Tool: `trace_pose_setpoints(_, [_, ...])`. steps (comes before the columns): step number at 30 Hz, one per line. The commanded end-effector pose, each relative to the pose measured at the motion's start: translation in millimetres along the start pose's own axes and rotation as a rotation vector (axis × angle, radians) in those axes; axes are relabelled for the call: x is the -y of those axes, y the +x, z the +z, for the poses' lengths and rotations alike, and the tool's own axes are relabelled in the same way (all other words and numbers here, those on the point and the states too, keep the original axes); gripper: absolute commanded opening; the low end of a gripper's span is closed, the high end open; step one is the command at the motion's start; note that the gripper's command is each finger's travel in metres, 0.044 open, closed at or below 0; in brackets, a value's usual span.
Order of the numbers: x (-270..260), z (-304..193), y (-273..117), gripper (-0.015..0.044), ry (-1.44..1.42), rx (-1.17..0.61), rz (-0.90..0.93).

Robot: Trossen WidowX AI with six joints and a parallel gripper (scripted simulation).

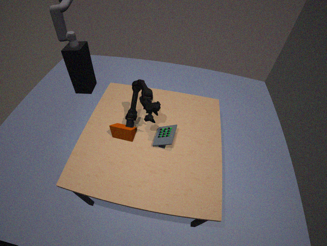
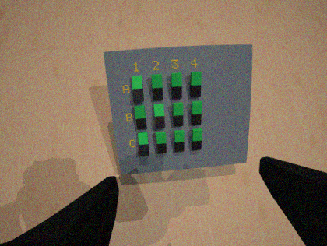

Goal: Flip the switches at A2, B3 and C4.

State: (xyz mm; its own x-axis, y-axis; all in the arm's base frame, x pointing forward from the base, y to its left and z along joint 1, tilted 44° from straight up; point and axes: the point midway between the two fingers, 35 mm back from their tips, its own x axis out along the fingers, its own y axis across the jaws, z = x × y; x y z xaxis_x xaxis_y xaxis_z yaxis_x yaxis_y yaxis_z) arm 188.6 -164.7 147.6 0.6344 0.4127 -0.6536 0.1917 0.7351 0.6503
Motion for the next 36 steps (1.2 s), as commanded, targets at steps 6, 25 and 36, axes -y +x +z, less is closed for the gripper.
trace_pose_setpoints(6, [-0.4,27.1,54.2,0.0242,0.025,-0.004,0.002])
trace_pose_setpoints(25, [-14.2,46.8,131.0,0.0000,0.041,-0.014,0.029])
trace_pose_setpoints(36, [-14.4,46.9,135.9,0.0000,0.041,-0.014,0.029])
